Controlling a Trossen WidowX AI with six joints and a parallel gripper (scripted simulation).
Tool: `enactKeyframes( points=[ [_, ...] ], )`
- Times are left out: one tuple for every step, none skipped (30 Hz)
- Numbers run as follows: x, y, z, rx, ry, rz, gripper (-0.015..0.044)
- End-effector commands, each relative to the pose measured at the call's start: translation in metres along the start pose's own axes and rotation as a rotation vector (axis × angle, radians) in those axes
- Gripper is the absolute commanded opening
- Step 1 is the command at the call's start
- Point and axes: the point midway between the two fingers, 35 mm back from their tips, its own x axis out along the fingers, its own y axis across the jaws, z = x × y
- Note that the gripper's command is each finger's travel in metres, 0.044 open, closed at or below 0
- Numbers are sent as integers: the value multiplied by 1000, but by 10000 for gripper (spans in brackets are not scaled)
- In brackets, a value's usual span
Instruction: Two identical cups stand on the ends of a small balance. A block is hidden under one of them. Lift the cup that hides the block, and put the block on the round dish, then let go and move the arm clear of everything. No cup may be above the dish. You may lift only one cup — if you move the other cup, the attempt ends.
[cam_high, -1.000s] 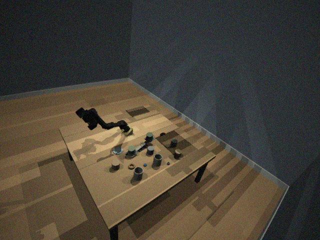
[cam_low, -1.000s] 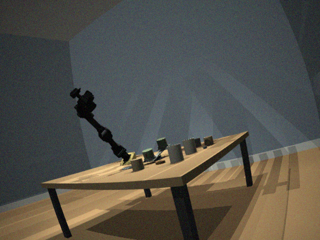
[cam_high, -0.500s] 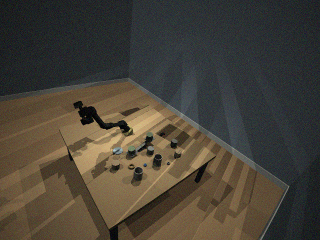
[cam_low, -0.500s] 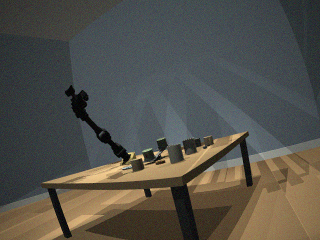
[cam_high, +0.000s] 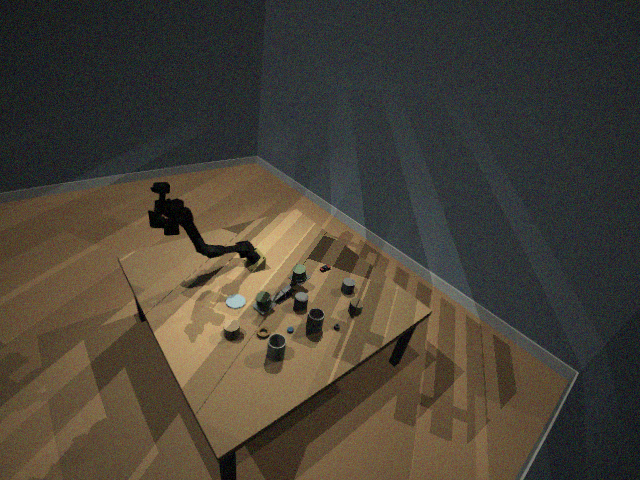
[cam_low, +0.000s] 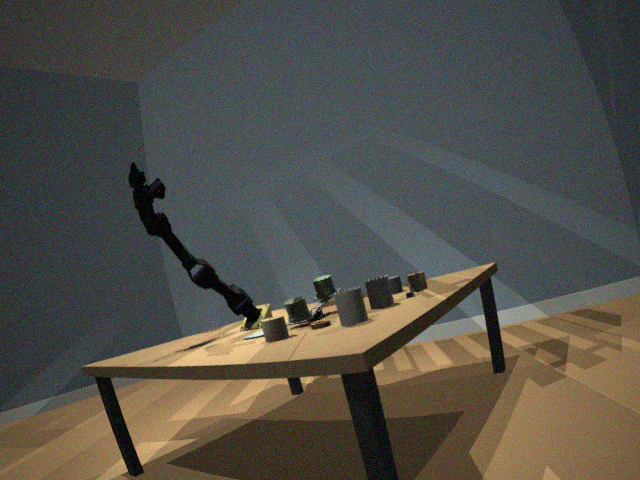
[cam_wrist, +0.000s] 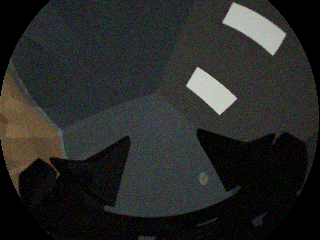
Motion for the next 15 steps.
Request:
enactKeyframes(
  points=[
    [-9, -35, 0, -106, 7, -86, 440],
    [-11, -42, 0, -128, 9, -104, 440],
    [-13, -48, 0, -151, 12, -121, 440],
    [-15, -54, 0, -173, 14, -139, 440],
    [-17, -61, 1, -196, 16, -156, 440],
    [-19, -67, 2, -219, 18, -174, 440],
    [-21, -73, 3, -242, 20, -191, 440],
    [-23, -79, 4, -265, 22, -208, 440],
    [-26, -85, 5, -288, 23, -226, 440],
    [-28, -91, 7, -311, 24, -243, 440],
    [-30, -98, 9, -338, 25, -261, 440],
    [-33, -104, 11, -366, 25, -279, 440],
    [-35, -110, 13, -394, 25, -297, 440],
    [-38, -117, 16, -422, 25, -314, 440],
    [-41, -123, 19, -450, 25, -332, 440]
  ],
)
